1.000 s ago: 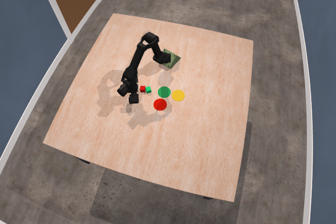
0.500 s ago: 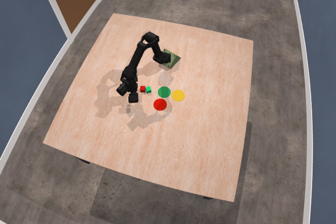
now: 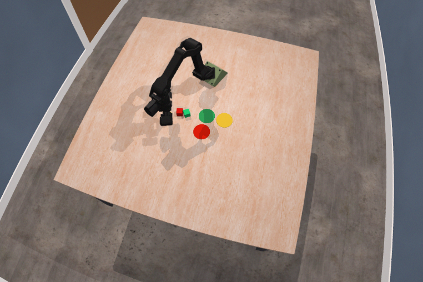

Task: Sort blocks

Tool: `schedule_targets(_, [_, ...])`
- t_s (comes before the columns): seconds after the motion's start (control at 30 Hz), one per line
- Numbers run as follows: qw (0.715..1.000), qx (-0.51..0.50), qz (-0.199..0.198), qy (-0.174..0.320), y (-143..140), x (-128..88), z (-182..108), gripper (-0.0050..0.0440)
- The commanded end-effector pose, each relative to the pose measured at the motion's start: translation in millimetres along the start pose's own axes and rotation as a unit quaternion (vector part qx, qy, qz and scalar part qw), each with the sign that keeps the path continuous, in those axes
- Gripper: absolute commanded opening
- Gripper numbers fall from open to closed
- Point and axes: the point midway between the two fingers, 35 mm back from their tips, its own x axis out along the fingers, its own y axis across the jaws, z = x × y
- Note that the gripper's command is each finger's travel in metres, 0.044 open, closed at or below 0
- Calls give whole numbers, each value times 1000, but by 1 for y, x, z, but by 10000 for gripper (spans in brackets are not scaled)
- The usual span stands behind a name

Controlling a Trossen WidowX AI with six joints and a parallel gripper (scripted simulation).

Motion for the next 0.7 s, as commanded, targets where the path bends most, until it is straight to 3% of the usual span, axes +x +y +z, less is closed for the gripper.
schedule_targets(0.0, [1000,0,18,-16,5,-22,4,105])
schedule_targets(0.4, [1000,1,22,-21,1,-60,-1,105])
schedule_targets(0.67, [1000,2,8,-6,1,-50,-5,105])
